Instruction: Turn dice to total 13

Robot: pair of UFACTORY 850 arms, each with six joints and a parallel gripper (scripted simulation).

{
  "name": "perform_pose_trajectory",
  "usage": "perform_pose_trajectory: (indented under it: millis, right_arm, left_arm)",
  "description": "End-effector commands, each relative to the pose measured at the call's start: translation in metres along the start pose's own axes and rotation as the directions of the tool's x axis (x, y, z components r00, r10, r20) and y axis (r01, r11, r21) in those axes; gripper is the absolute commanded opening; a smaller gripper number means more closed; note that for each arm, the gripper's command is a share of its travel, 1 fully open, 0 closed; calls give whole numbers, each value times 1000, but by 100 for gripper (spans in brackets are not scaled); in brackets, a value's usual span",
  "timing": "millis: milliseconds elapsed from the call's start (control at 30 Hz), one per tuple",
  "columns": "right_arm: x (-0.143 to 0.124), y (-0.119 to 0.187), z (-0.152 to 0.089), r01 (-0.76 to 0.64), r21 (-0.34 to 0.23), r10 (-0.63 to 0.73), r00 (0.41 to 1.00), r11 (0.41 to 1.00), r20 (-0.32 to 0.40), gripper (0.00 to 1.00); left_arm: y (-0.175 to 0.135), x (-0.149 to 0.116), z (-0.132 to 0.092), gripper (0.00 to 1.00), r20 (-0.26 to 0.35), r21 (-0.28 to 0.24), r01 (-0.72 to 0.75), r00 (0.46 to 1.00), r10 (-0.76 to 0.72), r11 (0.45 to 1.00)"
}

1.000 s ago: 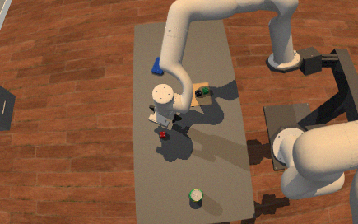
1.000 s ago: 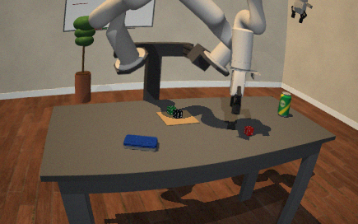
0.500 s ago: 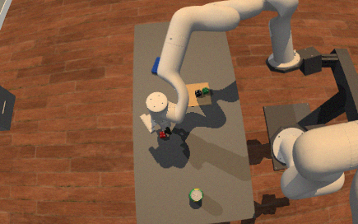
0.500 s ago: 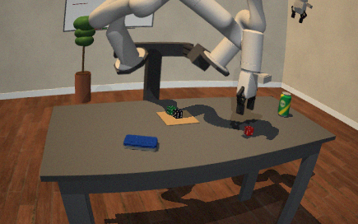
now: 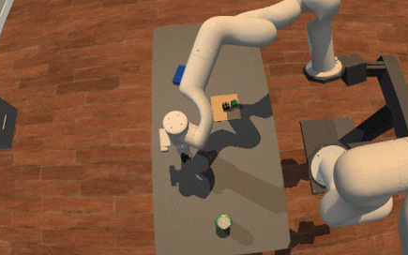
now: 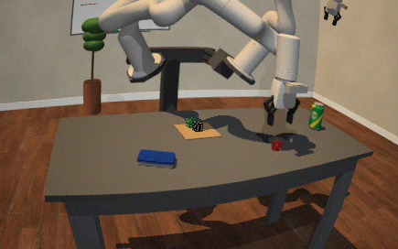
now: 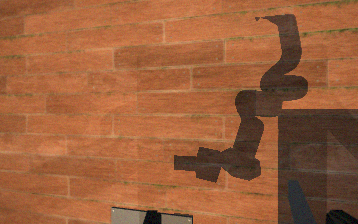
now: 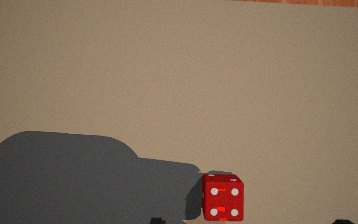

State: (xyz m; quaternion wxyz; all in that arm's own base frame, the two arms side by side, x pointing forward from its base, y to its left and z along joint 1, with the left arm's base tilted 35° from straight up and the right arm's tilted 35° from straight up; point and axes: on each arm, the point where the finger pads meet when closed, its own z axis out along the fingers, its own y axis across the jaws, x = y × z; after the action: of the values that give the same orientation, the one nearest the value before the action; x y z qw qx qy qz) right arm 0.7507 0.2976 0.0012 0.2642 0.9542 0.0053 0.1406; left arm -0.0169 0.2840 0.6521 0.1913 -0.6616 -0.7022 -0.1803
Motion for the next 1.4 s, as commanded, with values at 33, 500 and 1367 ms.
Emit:
perform_pose_trajectory:
  millis: [33, 500, 1367]
  right_arm:
    - [1, -1, -1, -13, 1, 13, 1000, 1000, -1, 100]
    - [1, -1, -1, -13, 1, 13, 1000, 1000, -1, 48]
    - [1, -1, 16, -13, 1, 13, 1000, 1000, -1, 48]
  left_arm:
    - [0, 0, -1, 100, -2, 0, 0, 1000, 0, 1000]
    - [0, 0, -1, 100, -2, 0, 0, 1000, 0, 1000]
    - [0, 0, -1, 100, -2, 0, 0, 1000, 0, 1000]
